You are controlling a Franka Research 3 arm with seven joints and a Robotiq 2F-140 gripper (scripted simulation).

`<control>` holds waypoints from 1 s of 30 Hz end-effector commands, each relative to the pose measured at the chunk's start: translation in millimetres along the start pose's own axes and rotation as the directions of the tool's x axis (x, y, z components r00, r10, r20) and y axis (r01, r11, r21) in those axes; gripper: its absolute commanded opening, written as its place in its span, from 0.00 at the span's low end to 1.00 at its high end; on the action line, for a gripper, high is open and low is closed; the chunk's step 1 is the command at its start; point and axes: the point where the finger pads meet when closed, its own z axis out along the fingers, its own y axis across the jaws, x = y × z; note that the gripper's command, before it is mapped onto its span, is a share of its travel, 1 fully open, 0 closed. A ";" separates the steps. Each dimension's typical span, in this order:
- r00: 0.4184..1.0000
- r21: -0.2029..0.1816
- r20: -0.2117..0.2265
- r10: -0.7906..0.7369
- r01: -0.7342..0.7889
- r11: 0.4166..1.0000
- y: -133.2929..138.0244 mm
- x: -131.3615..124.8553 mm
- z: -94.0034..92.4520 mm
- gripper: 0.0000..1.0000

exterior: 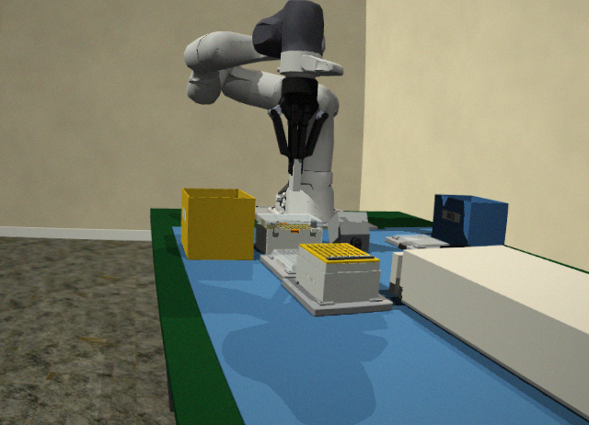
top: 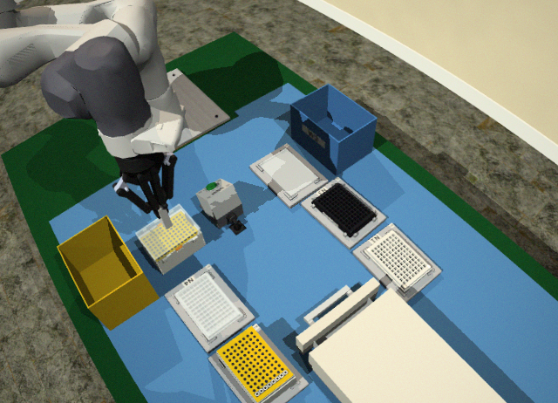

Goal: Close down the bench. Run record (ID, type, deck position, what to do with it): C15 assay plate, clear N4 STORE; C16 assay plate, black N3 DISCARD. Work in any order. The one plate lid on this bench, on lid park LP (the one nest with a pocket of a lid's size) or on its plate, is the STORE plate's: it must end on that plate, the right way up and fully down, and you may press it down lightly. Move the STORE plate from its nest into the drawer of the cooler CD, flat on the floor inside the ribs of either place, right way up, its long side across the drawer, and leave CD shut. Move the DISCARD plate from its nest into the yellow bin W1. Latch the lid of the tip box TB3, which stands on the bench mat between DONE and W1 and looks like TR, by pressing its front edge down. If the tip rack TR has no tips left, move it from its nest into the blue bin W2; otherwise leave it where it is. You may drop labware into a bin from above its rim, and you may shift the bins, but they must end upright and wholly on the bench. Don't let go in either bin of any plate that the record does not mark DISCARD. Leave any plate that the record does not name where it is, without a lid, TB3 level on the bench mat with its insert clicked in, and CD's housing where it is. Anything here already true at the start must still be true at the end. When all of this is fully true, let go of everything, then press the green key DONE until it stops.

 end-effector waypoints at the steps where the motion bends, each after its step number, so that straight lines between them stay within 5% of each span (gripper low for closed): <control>1: 1.000 0.002 0.003 -0.006 0.006 1.000 -0.9 -1.6 -0.3 0.00; 30: 1.000 0.002 0.003 -0.006 0.006 1.000 -0.8 -1.5 -44.3 0.00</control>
